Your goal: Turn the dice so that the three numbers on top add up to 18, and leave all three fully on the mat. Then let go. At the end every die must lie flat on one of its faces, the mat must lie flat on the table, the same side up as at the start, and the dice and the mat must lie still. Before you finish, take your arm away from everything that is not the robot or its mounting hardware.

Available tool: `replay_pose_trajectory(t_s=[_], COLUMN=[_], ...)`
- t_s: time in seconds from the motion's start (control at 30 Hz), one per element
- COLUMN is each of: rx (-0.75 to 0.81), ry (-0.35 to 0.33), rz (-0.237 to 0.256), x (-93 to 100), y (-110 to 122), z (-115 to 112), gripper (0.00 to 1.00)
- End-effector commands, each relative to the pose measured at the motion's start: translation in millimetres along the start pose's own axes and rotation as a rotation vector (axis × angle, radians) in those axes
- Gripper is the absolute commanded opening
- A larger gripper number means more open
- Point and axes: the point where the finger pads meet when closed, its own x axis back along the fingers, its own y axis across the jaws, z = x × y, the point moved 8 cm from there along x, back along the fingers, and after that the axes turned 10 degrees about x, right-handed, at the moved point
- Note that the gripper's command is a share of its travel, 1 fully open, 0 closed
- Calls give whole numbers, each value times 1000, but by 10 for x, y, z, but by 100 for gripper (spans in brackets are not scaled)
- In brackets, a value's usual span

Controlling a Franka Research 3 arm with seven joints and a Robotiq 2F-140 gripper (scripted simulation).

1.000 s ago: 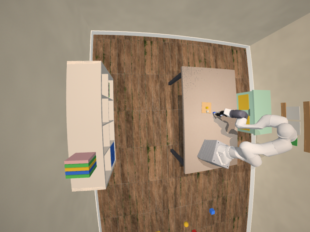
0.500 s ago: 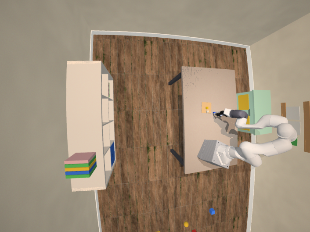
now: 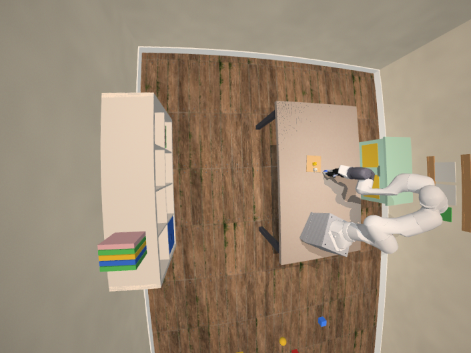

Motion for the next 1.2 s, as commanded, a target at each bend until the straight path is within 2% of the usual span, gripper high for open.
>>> replay_pose_trajectory(t_s=[0.0,1.17], rx=[-13,-13], ry=[-5,-5], rz=[-7,-7], x=[-67,-115], y=[8,8], z=[-16,-16], gripper=[25,25])
